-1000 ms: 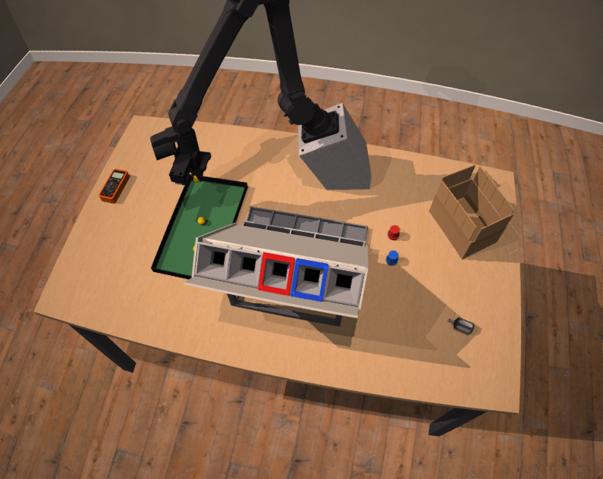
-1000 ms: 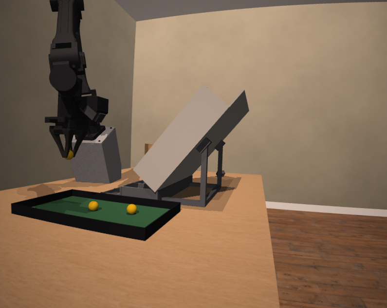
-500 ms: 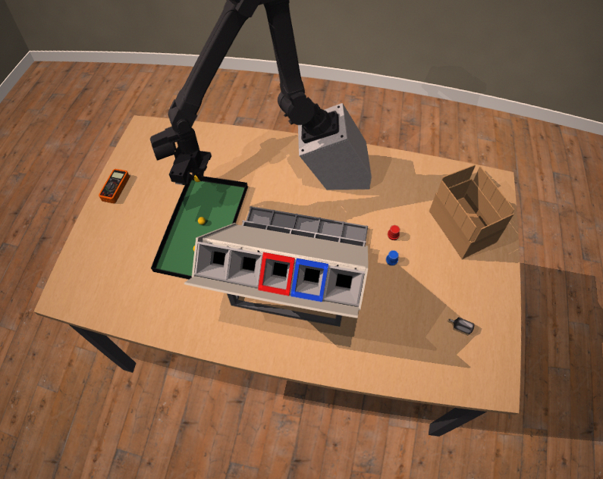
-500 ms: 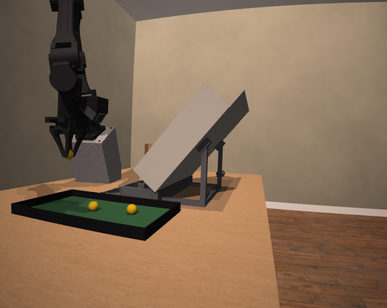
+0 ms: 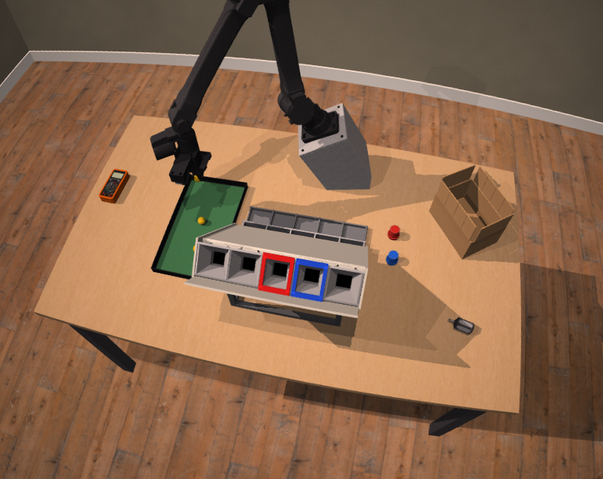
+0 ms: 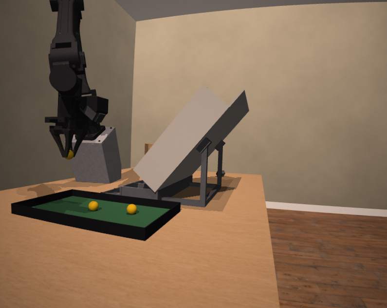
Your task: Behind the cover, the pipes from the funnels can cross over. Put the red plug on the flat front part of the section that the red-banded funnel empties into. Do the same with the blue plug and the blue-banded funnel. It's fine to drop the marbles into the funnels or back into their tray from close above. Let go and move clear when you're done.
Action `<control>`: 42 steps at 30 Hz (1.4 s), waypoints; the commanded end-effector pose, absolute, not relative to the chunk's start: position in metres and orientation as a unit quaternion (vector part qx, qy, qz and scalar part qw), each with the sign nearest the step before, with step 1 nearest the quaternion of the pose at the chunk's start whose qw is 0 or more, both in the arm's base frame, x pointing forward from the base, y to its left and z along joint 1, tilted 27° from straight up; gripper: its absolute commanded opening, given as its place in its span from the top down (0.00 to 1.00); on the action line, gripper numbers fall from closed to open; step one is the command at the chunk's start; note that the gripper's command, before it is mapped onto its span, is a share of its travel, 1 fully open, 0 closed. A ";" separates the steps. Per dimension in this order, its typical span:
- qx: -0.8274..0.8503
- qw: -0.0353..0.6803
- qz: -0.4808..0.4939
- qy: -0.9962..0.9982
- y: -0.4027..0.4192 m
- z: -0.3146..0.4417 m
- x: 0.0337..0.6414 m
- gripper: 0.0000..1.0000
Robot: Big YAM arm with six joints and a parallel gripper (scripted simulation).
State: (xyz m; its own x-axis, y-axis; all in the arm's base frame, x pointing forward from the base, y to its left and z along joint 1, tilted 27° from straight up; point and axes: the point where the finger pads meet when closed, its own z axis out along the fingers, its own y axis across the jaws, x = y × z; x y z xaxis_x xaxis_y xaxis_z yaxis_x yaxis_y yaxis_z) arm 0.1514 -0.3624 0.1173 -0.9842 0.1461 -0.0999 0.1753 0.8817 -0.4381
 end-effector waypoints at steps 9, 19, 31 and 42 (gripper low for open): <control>0.084 0.040 -0.238 0.967 -0.362 0.131 0.159 1.00; 0.084 0.036 -0.234 0.968 -0.340 0.129 0.167 1.00; 0.084 0.040 -0.237 0.967 -0.302 0.141 0.193 1.00; 0.087 0.054 -0.245 0.964 -0.258 0.166 0.232 1.00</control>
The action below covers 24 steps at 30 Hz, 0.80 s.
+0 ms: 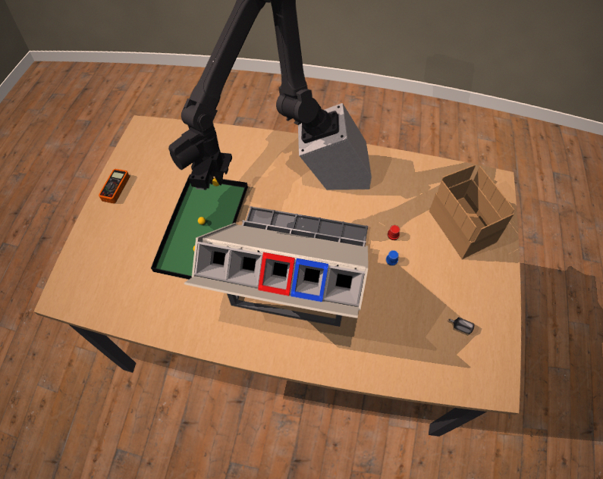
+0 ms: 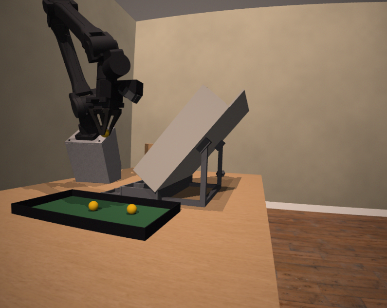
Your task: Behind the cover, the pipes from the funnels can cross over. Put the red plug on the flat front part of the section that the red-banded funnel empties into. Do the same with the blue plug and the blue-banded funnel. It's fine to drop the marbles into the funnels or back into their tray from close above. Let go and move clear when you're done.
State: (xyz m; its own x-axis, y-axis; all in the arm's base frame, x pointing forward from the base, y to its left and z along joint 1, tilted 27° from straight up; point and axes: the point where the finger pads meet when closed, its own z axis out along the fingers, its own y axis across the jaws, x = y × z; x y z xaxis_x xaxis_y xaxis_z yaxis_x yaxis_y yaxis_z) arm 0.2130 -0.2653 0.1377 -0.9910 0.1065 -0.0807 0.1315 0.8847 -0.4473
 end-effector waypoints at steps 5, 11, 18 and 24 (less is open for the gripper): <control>0.086 0.052 -0.240 0.966 -0.226 0.169 0.252 1.00; 0.085 0.045 -0.235 0.967 -0.185 0.172 0.278 1.00; 0.085 0.046 -0.234 0.967 -0.149 0.178 0.299 1.00; 0.085 0.047 -0.233 0.968 -0.105 0.187 0.325 1.00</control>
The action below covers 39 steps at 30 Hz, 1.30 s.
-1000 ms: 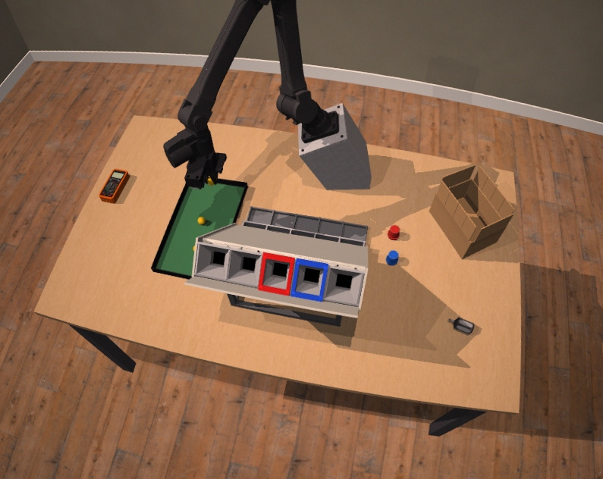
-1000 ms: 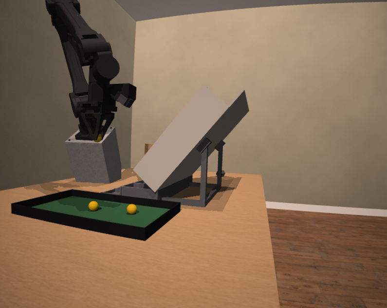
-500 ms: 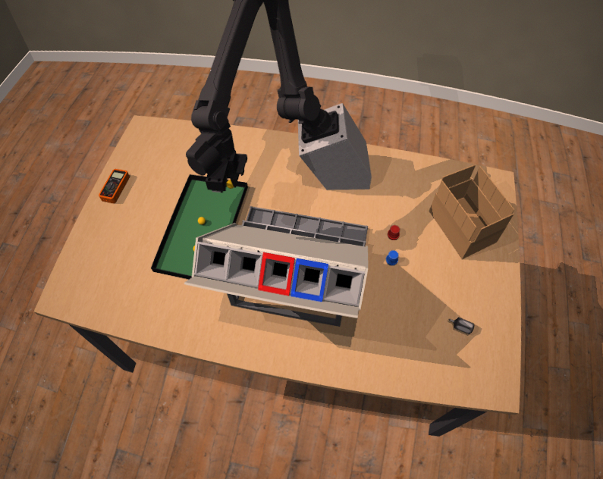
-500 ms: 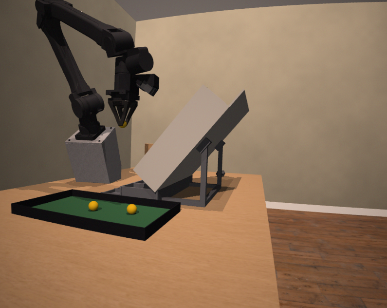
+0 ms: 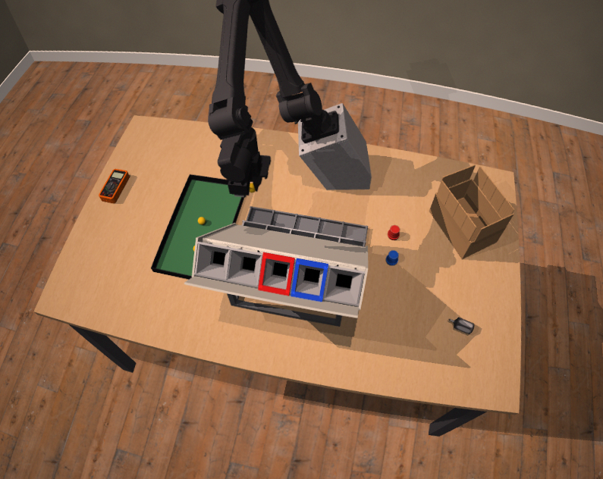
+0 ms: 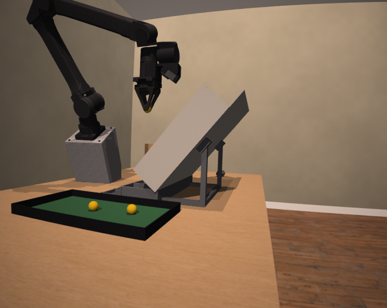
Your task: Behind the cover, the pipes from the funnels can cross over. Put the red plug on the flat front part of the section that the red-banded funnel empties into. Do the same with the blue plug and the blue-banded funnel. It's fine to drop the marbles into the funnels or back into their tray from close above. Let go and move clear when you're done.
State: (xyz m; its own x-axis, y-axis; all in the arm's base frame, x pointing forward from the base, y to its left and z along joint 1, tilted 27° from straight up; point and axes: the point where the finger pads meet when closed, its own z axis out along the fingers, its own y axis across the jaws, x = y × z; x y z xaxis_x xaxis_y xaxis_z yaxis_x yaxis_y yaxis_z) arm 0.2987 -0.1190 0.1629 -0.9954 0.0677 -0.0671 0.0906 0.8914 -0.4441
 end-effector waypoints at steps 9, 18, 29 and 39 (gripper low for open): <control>0.085 0.048 -0.231 0.968 -0.054 0.196 0.355 1.00; 0.085 0.047 -0.228 0.969 0.000 0.205 0.386 1.00; 0.085 0.047 -0.227 0.969 0.024 0.210 0.400 1.00; 0.094 0.051 -0.225 0.968 0.021 0.215 0.401 1.00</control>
